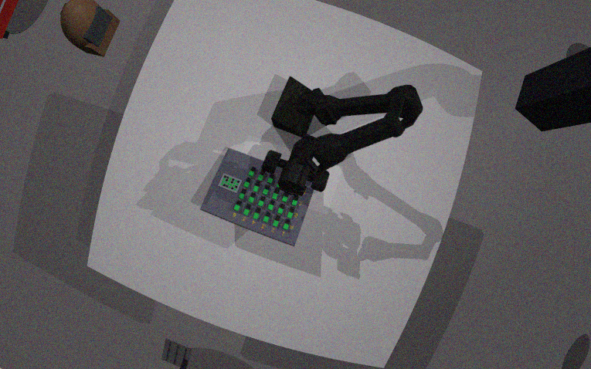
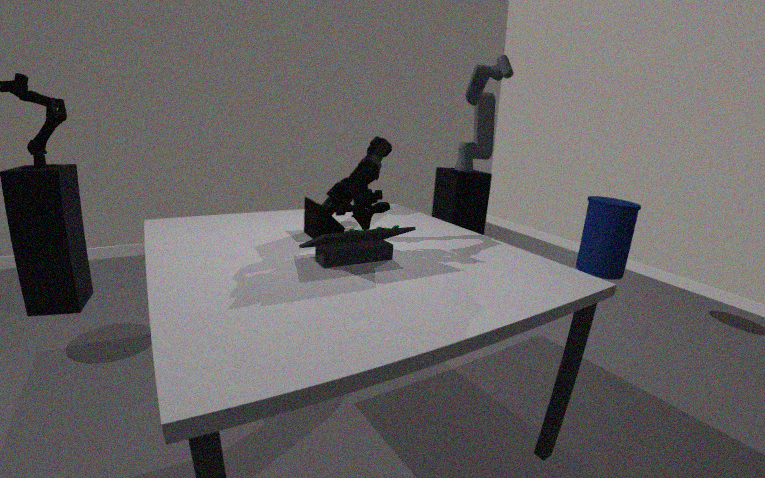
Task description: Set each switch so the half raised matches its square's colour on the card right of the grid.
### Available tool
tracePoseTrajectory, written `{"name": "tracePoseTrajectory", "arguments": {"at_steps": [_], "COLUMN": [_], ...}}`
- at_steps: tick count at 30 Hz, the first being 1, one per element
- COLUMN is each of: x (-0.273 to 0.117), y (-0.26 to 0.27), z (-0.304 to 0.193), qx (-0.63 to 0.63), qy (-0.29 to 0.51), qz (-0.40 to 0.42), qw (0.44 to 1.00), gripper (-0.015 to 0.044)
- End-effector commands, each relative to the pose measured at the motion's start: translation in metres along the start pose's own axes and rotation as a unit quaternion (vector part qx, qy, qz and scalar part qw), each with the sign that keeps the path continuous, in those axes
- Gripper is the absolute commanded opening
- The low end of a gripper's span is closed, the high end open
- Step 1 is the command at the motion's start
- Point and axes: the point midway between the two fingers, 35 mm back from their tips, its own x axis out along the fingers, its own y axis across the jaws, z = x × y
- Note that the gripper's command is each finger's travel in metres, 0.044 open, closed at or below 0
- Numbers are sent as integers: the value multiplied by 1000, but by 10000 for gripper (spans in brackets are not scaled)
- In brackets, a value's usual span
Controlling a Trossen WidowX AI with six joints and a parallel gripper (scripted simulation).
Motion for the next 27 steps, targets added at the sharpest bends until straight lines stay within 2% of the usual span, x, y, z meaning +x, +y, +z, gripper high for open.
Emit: {"name": "tracePoseTrajectory", "arguments": {"at_steps": [1,27], "x": [1,4], "y": [0,0], "z": [0,0], "qx": [1,1], "qy": [1,1], "qz": [-1,-1], "qw": [1000,1000], "gripper": [0,0]}}
